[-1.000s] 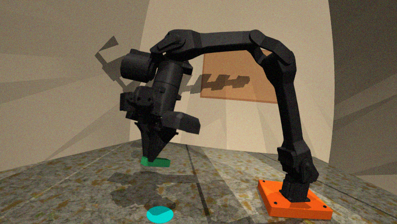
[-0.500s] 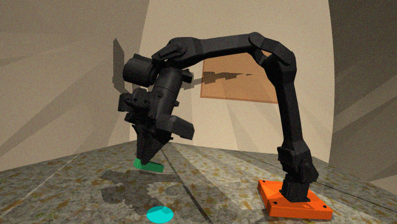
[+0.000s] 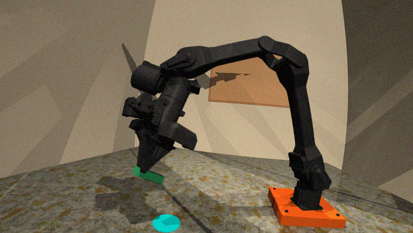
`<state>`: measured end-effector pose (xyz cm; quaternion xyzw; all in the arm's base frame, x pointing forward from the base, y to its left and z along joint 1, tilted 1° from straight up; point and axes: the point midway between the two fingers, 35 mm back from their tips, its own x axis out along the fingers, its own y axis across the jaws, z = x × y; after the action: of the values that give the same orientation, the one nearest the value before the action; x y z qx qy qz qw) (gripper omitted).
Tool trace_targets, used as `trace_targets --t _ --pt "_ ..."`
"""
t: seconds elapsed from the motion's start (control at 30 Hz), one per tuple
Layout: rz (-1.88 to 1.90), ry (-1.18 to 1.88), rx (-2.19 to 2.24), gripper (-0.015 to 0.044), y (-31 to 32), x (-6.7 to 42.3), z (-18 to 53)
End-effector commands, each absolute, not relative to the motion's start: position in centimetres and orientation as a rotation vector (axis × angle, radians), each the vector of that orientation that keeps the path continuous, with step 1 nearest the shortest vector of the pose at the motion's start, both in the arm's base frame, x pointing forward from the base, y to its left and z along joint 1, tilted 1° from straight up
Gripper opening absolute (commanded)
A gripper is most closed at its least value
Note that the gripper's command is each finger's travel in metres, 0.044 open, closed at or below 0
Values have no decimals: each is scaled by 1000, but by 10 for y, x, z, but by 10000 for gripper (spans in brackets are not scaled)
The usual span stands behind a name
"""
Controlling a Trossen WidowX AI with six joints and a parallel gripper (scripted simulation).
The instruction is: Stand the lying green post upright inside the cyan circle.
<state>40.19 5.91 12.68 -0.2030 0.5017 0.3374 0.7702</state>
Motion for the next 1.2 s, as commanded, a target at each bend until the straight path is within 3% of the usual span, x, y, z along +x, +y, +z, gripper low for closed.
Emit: trace_targets --t 0.0,1.17 --pt "734 1074 -414 23 59 402 123" --pt "742 863 -263 23 54 417 117"
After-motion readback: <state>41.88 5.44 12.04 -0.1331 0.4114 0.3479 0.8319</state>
